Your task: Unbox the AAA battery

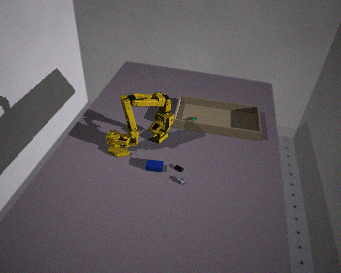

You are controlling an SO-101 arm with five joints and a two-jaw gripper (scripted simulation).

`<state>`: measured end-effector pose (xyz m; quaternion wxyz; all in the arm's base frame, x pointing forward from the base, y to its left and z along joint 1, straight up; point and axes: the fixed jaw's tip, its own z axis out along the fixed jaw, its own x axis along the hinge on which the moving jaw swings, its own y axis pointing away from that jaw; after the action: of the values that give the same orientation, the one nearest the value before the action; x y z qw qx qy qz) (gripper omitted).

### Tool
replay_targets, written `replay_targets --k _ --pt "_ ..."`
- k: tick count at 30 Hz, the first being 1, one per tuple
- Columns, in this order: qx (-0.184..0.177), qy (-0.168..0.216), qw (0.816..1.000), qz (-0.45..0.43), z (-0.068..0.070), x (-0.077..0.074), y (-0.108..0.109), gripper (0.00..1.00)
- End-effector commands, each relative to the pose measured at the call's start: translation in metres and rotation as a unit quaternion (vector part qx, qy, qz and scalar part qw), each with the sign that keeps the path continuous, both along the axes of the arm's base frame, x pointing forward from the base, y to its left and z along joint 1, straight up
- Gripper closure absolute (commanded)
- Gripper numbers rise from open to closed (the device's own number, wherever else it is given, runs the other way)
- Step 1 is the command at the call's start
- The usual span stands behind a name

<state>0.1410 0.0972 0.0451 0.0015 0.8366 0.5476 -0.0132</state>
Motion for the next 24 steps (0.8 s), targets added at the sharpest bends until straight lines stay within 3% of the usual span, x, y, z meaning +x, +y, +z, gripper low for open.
replay_targets --k 1,24 --pt "0.009 -0.010 1.000 0.005 -0.0008 0.0022 0.0034 0.79" --pt "0.009 -0.010 1.000 0.005 -0.0085 0.0016 0.0030 0.79"
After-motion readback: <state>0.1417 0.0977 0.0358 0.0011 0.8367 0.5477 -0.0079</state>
